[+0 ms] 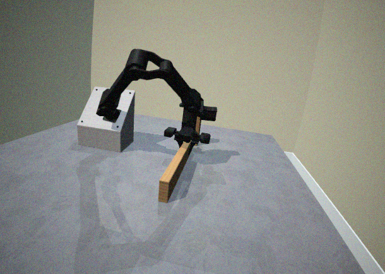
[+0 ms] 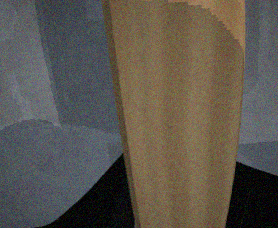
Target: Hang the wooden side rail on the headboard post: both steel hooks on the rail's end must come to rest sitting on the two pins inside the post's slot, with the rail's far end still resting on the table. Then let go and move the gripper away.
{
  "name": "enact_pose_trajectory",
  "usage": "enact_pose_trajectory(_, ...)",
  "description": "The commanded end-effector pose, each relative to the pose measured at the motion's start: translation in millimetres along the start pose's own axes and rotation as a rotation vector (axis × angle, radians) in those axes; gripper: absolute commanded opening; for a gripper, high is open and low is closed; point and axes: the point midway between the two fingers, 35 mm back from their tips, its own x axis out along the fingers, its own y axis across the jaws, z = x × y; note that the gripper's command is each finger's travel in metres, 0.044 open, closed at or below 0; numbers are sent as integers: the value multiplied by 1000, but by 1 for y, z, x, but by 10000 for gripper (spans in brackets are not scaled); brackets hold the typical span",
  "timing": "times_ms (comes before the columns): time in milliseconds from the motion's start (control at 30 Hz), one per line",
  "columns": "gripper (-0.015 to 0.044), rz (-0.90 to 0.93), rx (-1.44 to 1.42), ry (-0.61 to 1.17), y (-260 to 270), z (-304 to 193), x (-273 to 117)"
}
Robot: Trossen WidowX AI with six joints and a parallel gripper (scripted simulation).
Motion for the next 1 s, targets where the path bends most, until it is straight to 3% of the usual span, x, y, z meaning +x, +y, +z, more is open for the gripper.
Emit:
enact_pose_trajectory(0, 0, 11, 8, 2, 2, -1, -4)
enact_pose_trajectory(967, 0, 11, 8, 2, 2, -1, -9)
